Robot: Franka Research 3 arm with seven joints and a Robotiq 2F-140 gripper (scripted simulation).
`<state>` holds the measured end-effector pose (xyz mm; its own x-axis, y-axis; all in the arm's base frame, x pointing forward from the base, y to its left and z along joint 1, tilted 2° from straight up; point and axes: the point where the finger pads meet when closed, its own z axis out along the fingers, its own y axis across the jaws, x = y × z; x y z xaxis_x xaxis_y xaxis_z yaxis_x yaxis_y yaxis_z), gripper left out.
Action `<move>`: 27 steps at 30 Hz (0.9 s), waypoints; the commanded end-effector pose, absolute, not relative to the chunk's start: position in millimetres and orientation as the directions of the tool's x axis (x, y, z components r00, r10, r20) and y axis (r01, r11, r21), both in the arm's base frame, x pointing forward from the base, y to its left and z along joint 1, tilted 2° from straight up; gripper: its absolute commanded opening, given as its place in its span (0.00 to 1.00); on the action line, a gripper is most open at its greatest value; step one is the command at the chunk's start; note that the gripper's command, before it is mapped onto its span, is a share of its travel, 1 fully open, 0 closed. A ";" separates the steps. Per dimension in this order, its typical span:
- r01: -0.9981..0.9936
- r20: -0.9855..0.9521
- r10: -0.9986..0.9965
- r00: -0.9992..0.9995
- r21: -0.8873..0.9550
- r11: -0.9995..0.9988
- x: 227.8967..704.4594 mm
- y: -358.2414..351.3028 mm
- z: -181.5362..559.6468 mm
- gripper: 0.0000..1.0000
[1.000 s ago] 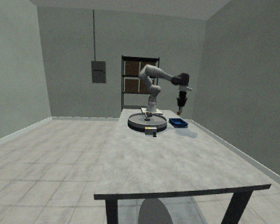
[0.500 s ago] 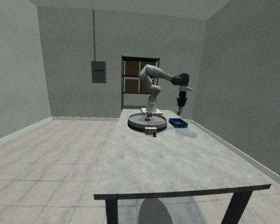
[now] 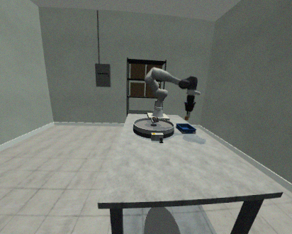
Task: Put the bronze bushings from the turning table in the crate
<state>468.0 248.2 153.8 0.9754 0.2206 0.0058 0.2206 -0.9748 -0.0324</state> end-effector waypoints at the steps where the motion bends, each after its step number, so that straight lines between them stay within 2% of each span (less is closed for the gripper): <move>1: 0.215 0.005 0.214 0.977 -0.036 -0.976 468.3 250.5 153.8 0.00; 27: 0.215 0.005 0.214 0.977 -0.036 -0.976 468.3 250.7 153.8 0.00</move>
<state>468.2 249.6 153.9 0.9754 0.2202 0.0061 0.2202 -0.9749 -0.0328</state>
